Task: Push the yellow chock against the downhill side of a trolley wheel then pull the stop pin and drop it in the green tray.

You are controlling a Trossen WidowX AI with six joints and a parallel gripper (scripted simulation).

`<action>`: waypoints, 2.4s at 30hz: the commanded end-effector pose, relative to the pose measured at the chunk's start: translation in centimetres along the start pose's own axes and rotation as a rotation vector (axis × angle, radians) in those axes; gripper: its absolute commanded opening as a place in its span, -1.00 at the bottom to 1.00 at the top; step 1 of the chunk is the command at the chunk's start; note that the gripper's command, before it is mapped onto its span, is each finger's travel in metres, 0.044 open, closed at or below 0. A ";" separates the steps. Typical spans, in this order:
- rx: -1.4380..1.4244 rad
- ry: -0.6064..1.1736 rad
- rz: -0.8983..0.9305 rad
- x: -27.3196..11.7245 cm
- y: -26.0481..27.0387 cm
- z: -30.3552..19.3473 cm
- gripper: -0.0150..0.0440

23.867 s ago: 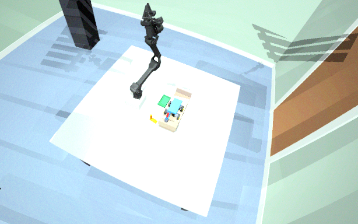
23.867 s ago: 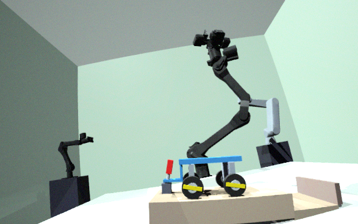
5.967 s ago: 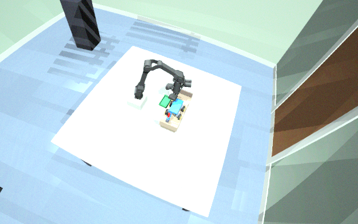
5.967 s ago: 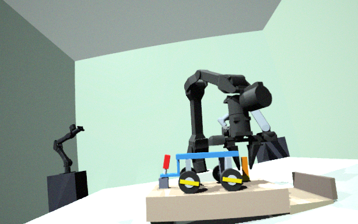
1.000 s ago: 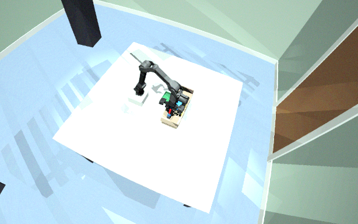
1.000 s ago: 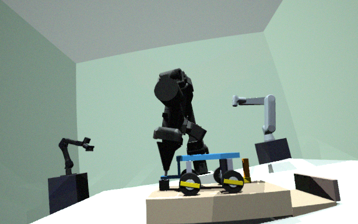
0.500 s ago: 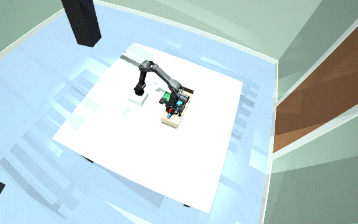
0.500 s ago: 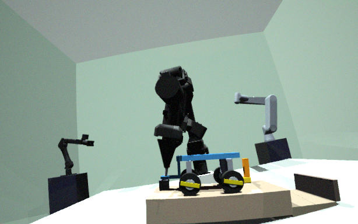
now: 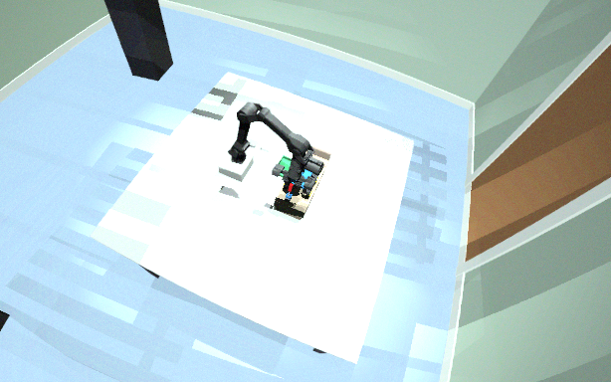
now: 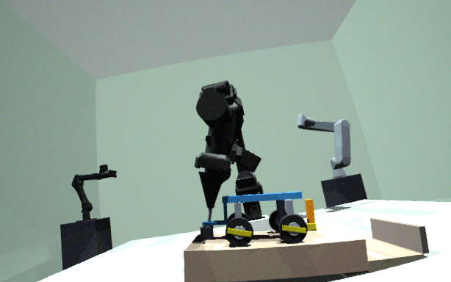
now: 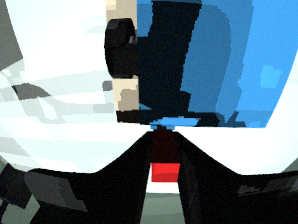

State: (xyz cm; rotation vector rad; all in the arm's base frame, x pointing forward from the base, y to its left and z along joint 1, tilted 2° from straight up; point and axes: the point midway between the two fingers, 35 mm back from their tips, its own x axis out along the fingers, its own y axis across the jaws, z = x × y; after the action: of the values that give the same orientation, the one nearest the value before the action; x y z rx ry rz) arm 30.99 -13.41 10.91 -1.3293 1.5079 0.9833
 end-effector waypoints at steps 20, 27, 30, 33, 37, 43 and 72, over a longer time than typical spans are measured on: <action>0.008 0.003 -0.008 -1.3 0.0 -0.2 -0.49; 0.008 0.003 -0.008 -1.7 0.0 -0.3 -0.49; 0.008 0.003 -0.008 -1.8 0.0 -0.3 -0.49; 0.008 0.003 -0.008 -2.0 0.0 -0.3 -0.49; 0.008 0.003 -0.008 -2.1 0.0 -0.4 -0.49; 0.008 0.003 -0.008 -2.4 0.0 -0.5 -0.49; 0.008 0.006 -0.008 -2.4 0.3 -3.7 -0.49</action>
State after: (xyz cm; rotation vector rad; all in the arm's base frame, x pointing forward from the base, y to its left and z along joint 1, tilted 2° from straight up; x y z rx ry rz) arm 30.62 -16.12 14.35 -1.3271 1.5067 0.9612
